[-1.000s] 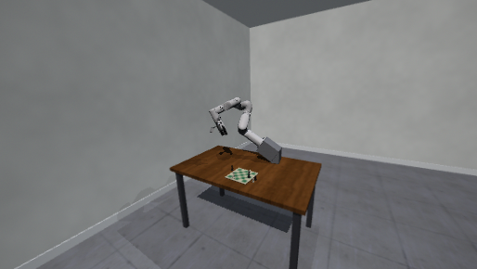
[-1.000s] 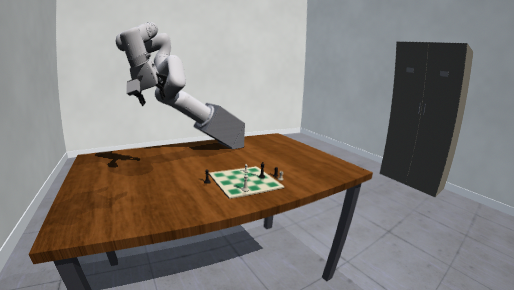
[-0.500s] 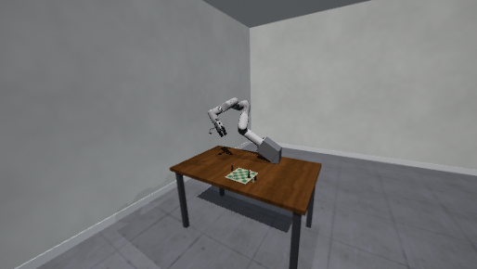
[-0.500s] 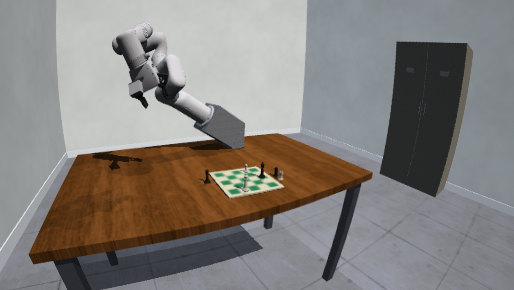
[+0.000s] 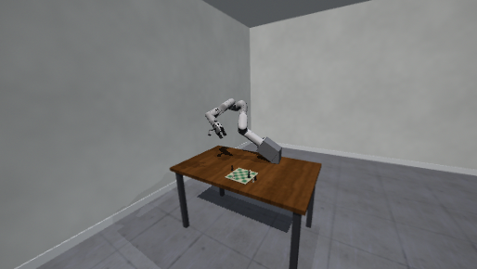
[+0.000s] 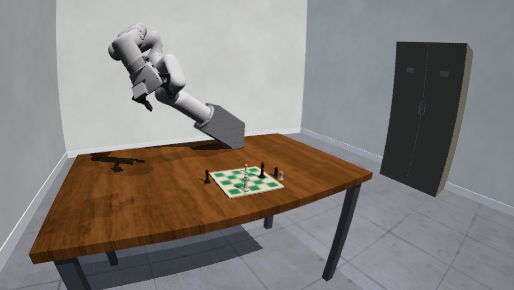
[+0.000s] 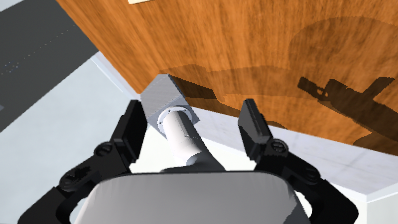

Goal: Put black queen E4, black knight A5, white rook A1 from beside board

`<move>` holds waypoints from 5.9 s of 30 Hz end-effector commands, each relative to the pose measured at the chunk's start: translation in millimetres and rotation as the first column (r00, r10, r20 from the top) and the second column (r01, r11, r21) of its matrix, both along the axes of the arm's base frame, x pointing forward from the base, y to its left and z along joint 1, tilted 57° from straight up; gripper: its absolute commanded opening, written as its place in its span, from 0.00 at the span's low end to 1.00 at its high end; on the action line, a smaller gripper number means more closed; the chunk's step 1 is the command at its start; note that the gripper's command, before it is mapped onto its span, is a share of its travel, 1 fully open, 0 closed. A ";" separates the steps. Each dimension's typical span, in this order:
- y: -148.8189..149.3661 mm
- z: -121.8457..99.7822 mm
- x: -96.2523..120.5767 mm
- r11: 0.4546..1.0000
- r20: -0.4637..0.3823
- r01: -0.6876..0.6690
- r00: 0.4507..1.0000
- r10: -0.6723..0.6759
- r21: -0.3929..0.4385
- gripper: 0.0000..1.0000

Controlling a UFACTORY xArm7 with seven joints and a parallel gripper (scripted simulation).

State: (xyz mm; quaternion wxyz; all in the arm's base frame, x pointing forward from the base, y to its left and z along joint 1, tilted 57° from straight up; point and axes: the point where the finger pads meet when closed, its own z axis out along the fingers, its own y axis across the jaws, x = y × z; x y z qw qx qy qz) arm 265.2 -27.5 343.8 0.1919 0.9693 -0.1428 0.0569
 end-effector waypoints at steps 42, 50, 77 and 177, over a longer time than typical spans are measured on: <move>21.1 -49.2 90.1 0.935 -0.040 -0.206 0.973 0.227 0.287 1.00; 21.1 -49.2 90.1 0.935 -0.040 -0.206 0.973 0.227 0.287 1.00; 18.9 -93.3 137.2 0.852 -0.064 -0.304 0.930 0.363 0.426 1.00; -60.1 -82.7 157.2 0.352 0.182 -0.699 0.566 0.804 0.622 1.00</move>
